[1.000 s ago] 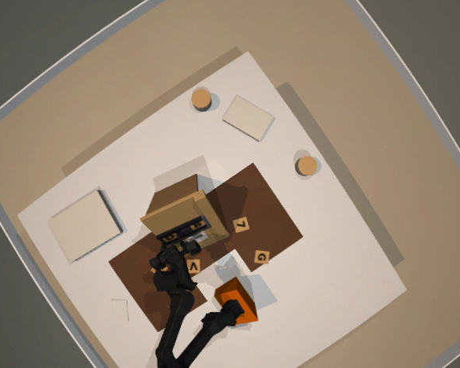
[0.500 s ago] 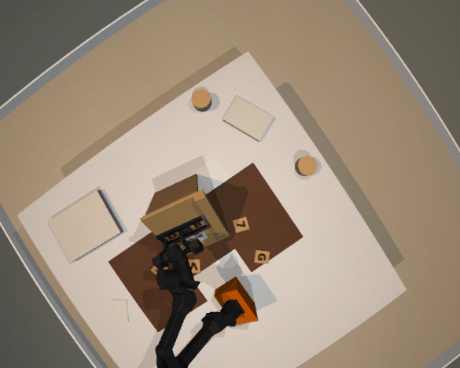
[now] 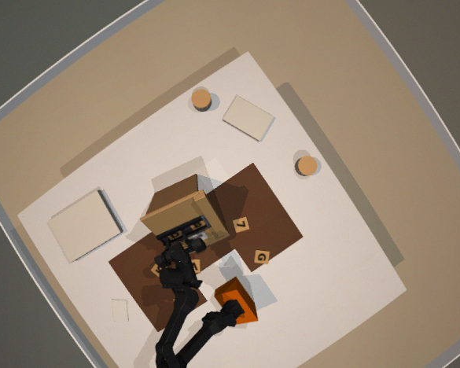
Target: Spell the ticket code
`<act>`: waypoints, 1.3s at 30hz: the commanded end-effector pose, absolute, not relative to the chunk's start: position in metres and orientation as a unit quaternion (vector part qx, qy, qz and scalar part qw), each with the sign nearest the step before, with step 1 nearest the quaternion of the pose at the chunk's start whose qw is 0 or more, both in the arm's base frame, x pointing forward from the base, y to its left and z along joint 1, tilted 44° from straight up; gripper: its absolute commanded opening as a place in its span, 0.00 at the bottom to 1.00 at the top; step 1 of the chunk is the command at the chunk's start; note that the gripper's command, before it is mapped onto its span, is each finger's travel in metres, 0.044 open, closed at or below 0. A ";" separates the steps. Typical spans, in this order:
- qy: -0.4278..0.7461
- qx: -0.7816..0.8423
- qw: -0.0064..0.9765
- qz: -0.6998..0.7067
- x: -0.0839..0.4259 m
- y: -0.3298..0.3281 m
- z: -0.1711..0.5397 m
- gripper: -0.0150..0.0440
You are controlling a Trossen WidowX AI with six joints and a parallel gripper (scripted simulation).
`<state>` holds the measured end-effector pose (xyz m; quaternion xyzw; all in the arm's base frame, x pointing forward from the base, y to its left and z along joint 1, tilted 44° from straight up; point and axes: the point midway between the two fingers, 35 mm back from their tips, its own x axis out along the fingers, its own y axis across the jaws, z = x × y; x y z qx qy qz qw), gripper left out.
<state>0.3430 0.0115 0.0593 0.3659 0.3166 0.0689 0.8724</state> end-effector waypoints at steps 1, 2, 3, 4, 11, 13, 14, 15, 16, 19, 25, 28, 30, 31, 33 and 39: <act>0.318 0.365 0.872 0.070 0.342 0.009 0.055 0.25; 0.318 0.365 0.872 0.070 0.342 0.009 0.055 0.25; 0.318 0.365 0.872 0.070 0.342 0.008 0.055 0.25; 0.318 0.365 0.872 0.070 0.342 0.008 0.054 0.25; 0.318 0.364 0.872 0.070 0.342 0.004 0.051 0.25; 0.318 0.364 0.872 0.070 0.341 0.003 0.050 0.25; 0.318 0.364 0.872 0.070 0.341 0.003 0.049 0.25; 0.318 0.364 0.872 0.070 0.341 0.002 0.049 0.25; 0.318 0.364 0.872 0.069 0.341 0.002 0.048 0.25; 0.318 0.364 0.872 0.069 0.341 0.000 0.047 0.25; 0.318 0.364 0.873 0.069 0.341 -0.003 0.045 0.25; 0.318 0.364 0.873 0.069 0.340 -0.004 0.043 0.25; 0.318 0.364 0.873 0.069 0.340 -0.005 0.042 0.25; 0.318 0.364 0.873 0.069 0.340 -0.005 0.042 0.25; 0.318 0.364 0.873 0.069 0.340 -0.006 0.041 0.25; 0.318 0.364 0.873 0.069 0.340 -0.009 0.039 0.25</act>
